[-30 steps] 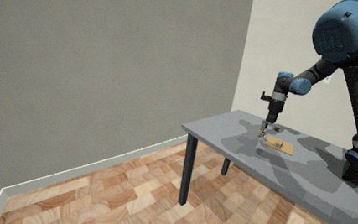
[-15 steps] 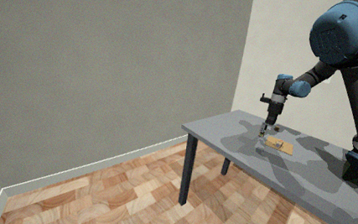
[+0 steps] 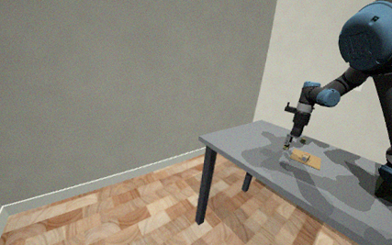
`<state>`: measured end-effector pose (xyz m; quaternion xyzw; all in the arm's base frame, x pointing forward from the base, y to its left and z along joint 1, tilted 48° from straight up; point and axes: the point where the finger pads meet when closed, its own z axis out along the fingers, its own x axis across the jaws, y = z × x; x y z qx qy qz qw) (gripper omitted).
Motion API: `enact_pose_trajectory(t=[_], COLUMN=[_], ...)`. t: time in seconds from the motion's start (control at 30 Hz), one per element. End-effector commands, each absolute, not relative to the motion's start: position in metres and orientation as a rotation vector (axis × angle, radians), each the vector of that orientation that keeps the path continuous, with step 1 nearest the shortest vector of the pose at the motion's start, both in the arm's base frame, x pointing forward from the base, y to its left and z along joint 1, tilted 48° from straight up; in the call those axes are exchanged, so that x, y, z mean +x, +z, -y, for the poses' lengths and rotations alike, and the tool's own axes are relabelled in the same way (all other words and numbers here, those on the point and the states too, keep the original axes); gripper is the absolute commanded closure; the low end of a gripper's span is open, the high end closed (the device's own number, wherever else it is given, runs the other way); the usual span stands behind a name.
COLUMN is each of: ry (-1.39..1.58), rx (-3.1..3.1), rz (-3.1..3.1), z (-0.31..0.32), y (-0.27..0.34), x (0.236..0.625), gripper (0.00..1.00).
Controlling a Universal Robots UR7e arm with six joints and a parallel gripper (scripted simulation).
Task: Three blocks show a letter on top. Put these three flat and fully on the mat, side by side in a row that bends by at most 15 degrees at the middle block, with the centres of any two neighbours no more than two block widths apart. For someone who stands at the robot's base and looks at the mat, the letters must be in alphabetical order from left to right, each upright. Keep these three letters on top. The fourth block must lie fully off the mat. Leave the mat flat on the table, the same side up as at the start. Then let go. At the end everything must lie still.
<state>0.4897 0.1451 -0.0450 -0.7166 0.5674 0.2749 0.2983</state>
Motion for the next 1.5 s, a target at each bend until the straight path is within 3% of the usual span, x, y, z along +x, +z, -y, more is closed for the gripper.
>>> enact_pose_trajectory(t=[0.0,1.47], ry=[0.729,0.729], rx=[-1.904,-1.904], rz=[-1.508,-1.508], z=[-0.145,-0.162], y=[-0.045,-0.061], x=[0.490,0.489], gripper=[0.00,0.00])
